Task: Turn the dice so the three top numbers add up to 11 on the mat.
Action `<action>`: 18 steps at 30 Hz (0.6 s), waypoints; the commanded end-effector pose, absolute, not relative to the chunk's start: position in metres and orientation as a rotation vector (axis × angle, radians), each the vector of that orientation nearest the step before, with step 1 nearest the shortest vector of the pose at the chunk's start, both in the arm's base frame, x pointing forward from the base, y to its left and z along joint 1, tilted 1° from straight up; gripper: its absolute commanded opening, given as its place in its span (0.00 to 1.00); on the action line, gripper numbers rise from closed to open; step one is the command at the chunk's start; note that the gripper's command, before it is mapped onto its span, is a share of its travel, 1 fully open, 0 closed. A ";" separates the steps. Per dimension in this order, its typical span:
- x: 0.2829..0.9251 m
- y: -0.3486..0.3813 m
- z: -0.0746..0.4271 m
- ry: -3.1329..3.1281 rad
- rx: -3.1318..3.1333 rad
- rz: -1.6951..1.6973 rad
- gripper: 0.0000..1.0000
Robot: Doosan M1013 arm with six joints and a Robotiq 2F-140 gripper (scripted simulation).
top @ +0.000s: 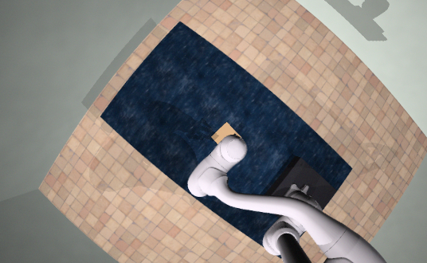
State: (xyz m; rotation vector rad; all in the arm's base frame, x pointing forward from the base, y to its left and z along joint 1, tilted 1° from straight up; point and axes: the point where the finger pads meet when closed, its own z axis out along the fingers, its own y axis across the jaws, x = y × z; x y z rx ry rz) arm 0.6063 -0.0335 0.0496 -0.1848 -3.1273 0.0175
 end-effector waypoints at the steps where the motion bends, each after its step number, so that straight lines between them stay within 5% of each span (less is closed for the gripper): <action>1: 0.609 -0.065 0.050 -3.128 -0.166 0.009 0.16; 18: 0.609 -0.065 0.047 -3.128 -0.166 0.009 0.16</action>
